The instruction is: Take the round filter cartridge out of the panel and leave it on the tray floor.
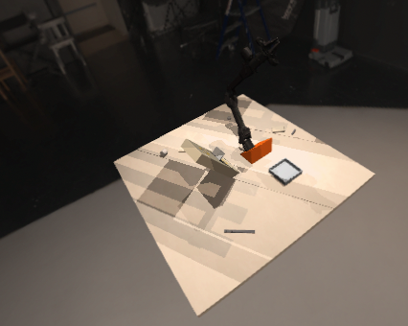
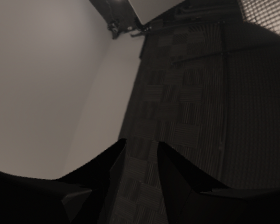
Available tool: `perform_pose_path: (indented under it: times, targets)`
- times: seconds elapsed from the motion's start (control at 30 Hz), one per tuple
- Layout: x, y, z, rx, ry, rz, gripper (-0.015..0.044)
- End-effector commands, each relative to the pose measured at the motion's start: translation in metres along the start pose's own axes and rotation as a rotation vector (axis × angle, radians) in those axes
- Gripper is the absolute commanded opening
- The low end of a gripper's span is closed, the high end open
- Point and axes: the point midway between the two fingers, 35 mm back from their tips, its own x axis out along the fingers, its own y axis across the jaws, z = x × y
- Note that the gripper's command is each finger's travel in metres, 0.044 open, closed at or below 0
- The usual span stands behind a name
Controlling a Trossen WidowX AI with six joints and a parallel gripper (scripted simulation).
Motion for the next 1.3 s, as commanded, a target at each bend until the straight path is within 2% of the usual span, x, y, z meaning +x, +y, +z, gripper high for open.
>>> perform_pose_path:
  times: [0.0, 0.3, 0.63, 0.97, 1.13, 1.27]
  targets:
    - [-0.017, 0.052, -0.045, 0.213, 0.181, 0.166, 0.0114]
    - [-0.097, 0.159, -0.131, 0.639, 0.693, 0.414, 0.0114]
    - [-0.236, 0.243, -0.186, 0.95, 1.381, 0.473, 0.0114]
    - [-0.398, 0.277, -0.192, 0.981, 2.119, 0.286, 0.0114]
    - [-0.478, 0.273, -0.176, 0.841, 2.463, 0.096, 0.0114]
    - [-0.532, 0.261, -0.16, 0.664, 2.664, -0.071, 0.0114]
